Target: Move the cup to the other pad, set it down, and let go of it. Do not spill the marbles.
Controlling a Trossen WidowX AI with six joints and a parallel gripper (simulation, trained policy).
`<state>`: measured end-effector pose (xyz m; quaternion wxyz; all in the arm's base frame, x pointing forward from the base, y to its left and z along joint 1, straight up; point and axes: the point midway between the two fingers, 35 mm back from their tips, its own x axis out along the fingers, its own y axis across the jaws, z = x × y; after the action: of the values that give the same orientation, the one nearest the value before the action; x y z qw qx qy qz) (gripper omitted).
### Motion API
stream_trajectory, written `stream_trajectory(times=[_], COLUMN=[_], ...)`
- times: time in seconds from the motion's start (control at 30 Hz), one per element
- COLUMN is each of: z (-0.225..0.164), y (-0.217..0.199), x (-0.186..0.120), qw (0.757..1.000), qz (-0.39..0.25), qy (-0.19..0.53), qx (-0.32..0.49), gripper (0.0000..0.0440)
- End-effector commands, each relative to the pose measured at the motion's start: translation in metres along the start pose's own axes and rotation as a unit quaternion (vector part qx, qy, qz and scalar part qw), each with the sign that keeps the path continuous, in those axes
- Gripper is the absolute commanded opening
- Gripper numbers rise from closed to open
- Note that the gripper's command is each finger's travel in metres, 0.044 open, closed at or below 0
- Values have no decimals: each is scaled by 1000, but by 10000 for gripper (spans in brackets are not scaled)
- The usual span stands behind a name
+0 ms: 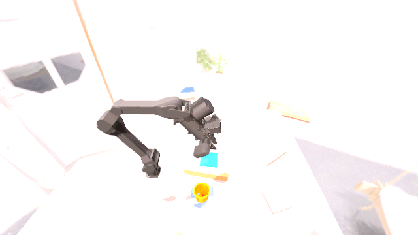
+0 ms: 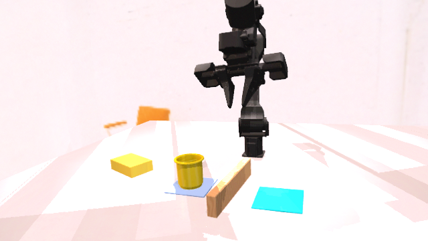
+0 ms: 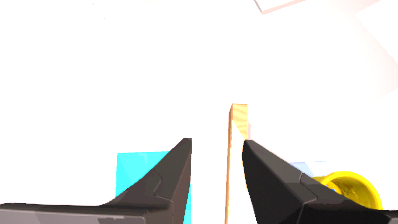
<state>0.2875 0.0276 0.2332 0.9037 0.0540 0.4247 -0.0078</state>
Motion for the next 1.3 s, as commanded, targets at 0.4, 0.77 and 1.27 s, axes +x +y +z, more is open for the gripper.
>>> stream_trajectory(times=[0.4,0.77,1.27], z=[-19,-33,-52], y=[-15,-34,-63], x=[2,10,28], qw=[992,977,951], qz=[-34,-52,-62], qy=[116,196,286], qx=[-32,-61,-96], gripper=[120,133,138])
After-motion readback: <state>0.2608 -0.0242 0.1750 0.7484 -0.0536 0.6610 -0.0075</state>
